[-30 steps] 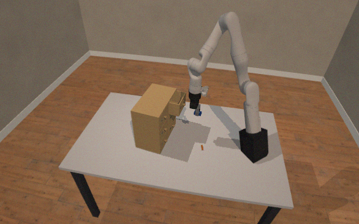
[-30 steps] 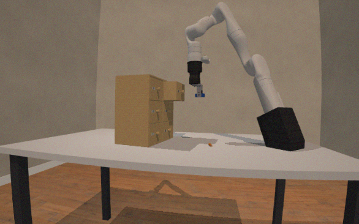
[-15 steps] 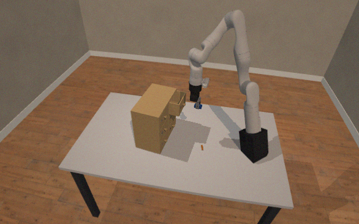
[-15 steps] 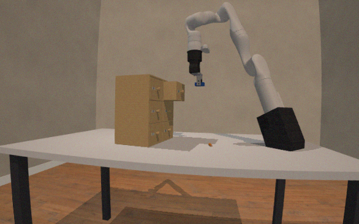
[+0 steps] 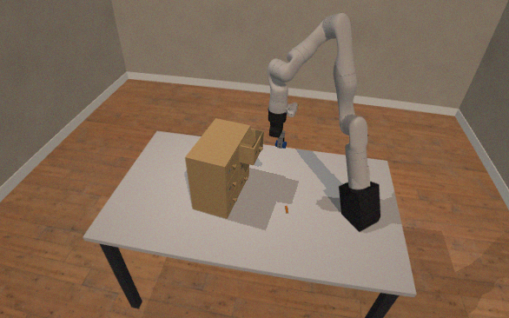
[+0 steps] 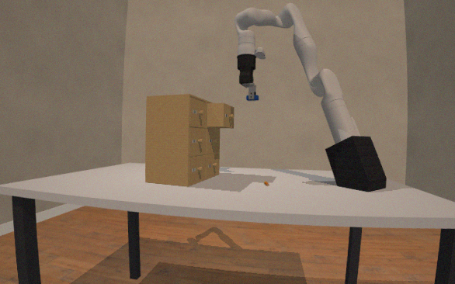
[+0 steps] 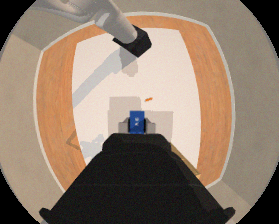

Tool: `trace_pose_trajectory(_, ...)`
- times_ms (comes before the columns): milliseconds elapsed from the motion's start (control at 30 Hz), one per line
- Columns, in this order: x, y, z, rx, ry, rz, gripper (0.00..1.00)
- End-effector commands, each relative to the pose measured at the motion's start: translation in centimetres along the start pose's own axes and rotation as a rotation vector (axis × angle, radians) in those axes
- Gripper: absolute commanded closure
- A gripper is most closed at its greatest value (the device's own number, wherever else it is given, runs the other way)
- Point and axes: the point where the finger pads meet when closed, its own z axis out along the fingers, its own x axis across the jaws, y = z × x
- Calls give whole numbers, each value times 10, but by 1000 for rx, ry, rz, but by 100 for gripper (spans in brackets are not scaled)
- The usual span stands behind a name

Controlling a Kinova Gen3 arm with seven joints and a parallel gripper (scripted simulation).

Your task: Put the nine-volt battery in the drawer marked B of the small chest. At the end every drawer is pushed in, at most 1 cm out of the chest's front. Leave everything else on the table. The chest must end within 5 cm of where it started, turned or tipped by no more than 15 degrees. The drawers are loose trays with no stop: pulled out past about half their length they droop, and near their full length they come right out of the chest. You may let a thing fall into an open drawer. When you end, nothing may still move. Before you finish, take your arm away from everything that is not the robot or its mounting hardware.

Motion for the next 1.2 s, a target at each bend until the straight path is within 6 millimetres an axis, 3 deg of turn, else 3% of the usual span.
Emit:
trace_pose_trajectory(0,1,2,-6,-7,6,1,49)
trace_pose_trajectory(1167,1,2,-12,-26,6,1,49)
